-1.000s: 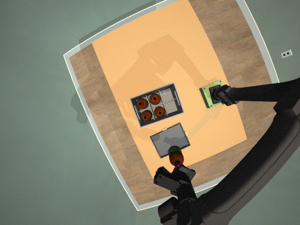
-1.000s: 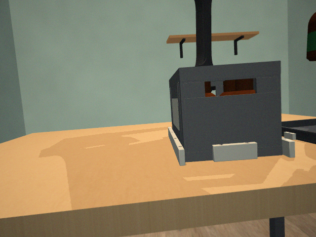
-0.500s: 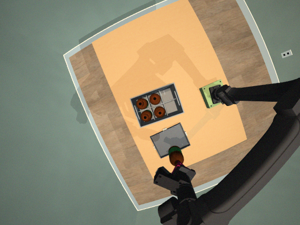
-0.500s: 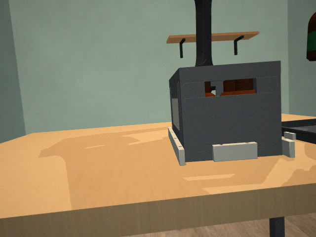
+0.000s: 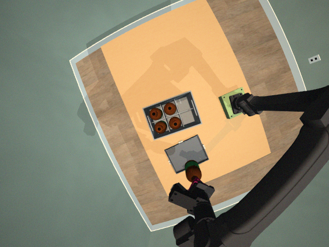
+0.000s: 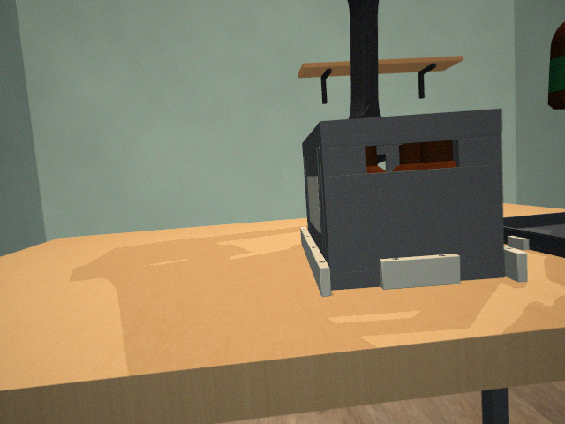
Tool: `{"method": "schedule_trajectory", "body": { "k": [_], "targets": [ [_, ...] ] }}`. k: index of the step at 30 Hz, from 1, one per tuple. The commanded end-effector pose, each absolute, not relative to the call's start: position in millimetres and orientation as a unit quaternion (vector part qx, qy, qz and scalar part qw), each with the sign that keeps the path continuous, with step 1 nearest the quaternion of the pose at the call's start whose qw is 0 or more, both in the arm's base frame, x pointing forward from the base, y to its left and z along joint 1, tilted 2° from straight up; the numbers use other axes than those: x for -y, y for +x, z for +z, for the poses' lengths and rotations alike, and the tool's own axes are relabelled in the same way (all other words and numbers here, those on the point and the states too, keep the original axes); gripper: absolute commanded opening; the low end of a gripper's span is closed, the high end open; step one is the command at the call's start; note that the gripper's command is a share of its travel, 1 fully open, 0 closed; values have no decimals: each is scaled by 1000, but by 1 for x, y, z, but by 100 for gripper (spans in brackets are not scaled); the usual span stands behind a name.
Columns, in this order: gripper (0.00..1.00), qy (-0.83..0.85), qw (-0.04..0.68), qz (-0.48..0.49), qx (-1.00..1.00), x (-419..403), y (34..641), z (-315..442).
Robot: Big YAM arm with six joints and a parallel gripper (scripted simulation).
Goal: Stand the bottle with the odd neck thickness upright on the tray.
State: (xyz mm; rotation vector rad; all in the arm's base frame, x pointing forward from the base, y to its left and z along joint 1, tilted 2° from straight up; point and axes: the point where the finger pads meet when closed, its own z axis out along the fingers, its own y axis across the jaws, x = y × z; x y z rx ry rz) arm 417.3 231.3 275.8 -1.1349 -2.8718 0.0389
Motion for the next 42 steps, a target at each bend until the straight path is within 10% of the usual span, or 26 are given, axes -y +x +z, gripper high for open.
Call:
{"method": "schedule_trajectory", "body": {
  "k": [1,42],
  "targets": [
    [0,-367,1,-19,930,-246,431,311],
    [0,-367,6,-13,930,-243,421,240]
  ]
}}
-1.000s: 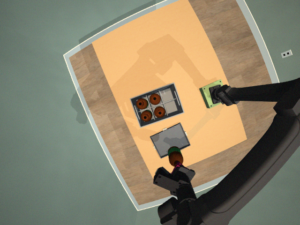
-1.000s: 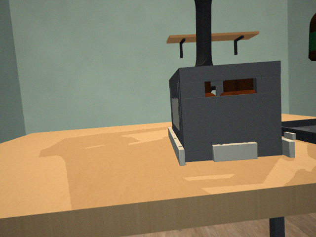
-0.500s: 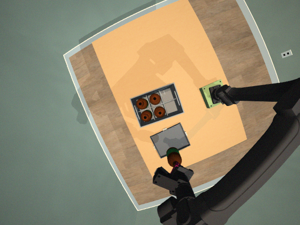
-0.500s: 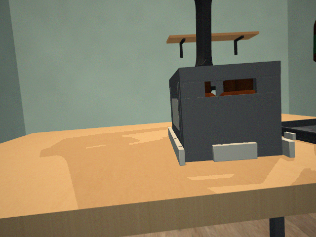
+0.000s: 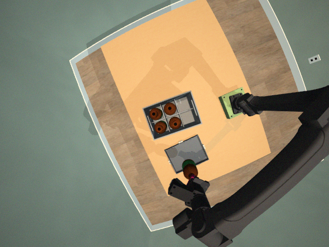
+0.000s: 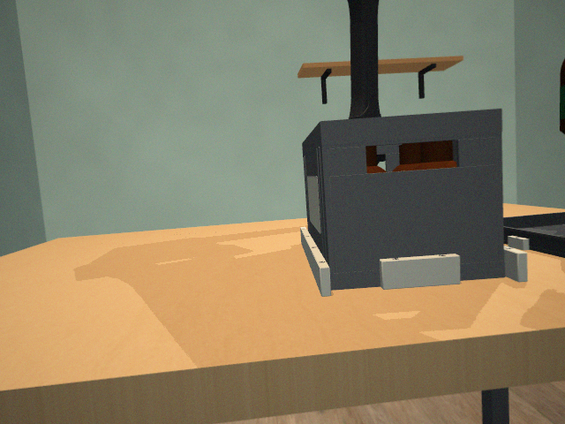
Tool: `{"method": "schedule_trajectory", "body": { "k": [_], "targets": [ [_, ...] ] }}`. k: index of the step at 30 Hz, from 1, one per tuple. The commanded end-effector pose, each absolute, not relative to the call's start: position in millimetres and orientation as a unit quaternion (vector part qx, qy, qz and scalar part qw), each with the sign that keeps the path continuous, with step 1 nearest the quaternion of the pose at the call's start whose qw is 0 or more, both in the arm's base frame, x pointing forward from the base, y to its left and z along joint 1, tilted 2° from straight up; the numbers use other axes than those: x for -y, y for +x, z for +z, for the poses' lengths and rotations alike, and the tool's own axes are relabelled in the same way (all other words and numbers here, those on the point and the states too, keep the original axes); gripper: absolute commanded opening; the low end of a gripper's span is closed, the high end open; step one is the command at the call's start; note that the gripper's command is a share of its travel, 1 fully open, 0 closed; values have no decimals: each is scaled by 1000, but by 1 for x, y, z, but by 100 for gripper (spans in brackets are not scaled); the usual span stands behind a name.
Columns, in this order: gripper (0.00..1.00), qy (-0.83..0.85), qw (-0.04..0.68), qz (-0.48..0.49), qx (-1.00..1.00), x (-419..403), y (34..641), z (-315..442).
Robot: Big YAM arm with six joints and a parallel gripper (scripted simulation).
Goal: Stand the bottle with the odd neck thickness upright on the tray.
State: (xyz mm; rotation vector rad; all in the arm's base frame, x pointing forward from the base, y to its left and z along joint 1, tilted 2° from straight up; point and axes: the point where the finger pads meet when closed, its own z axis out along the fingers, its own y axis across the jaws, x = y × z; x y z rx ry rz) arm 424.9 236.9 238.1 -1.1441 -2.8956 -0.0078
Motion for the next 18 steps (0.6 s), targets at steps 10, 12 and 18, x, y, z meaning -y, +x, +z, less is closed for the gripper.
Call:
{"method": "schedule_trajectory", "body": {
  "k": [10,12,18],
  "targets": [
    [0,-367,14,-4,930,-244,422,205],
    [0,-366,4,-17,930,-243,420,214],
    [0,-367,16,-1,930,-244,422,177]
  ]
}}
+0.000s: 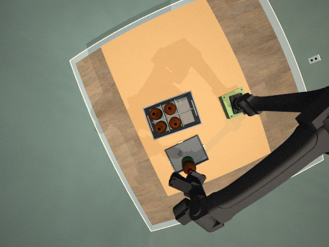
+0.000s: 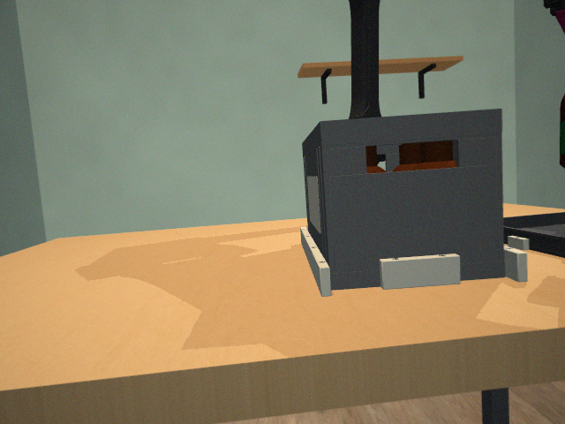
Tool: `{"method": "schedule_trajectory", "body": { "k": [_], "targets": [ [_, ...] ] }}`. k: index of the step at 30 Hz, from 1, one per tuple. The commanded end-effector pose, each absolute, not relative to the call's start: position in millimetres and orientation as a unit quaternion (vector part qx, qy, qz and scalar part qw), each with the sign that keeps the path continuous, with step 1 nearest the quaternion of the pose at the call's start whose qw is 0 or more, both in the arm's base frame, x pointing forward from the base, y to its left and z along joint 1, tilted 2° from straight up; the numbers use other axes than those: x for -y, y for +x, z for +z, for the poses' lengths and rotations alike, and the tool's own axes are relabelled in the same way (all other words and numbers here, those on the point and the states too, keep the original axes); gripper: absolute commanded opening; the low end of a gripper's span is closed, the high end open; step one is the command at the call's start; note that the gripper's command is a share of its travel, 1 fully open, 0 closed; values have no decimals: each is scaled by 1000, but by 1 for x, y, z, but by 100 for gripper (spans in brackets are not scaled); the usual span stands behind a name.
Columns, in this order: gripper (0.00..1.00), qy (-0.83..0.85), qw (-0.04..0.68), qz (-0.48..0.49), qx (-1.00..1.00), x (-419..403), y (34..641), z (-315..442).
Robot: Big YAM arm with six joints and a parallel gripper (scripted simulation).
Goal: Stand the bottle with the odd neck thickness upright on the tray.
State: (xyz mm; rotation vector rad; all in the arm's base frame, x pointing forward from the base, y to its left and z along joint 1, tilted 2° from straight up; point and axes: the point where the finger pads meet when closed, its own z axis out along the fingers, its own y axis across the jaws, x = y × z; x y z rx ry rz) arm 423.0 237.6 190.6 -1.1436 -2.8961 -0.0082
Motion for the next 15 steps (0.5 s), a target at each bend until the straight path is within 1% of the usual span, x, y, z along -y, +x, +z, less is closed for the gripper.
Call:
{"method": "schedule_trajectory", "body": {
  "k": [1,5,15],
  "targets": [
    [0,-367,16,-1,930,-244,422,174],
    [0,-367,8,-11,930,-245,420,174],
    [0,-367,15,-2,930,-245,420,144]
  ]
}}
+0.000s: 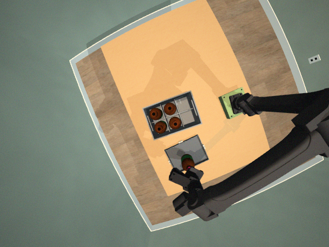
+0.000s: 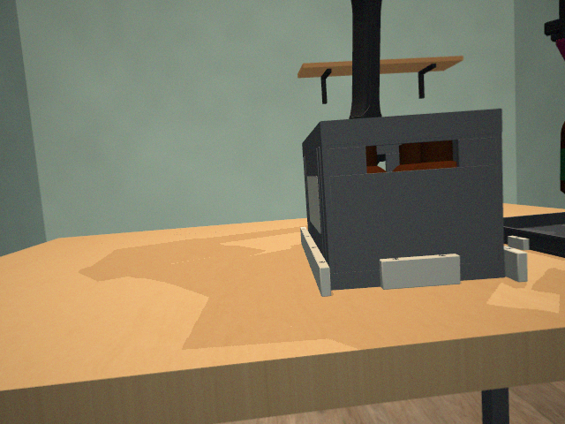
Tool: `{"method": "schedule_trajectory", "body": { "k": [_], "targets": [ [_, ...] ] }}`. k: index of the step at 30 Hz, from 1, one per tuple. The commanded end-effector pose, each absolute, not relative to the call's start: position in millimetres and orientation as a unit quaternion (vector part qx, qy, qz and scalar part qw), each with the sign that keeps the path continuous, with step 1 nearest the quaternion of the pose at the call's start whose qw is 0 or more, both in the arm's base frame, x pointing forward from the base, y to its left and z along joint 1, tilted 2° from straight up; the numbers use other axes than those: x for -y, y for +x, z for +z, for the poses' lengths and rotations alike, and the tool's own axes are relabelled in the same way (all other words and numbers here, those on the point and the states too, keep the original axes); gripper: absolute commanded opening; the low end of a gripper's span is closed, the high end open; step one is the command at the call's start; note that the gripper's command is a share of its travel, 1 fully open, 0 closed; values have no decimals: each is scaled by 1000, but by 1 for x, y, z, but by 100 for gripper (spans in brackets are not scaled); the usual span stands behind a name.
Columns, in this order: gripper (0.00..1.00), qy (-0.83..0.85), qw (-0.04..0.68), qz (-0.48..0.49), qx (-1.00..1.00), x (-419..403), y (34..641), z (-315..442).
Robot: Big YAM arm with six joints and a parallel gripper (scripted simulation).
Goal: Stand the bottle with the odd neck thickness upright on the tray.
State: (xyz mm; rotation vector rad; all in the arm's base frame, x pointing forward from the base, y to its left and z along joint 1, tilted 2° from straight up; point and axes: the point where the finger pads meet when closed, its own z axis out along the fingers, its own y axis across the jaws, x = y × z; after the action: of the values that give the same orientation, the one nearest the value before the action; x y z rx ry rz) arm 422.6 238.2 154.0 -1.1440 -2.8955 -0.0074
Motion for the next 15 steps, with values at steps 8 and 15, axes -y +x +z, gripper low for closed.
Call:
{"method": "schedule_trajectory", "body": {
  "k": [8,15],
  "targets": [
    [0,-367,14,-4,930,-245,420,133],
    [0,-367,7,-12,930,-245,419,138]
  ]
}}
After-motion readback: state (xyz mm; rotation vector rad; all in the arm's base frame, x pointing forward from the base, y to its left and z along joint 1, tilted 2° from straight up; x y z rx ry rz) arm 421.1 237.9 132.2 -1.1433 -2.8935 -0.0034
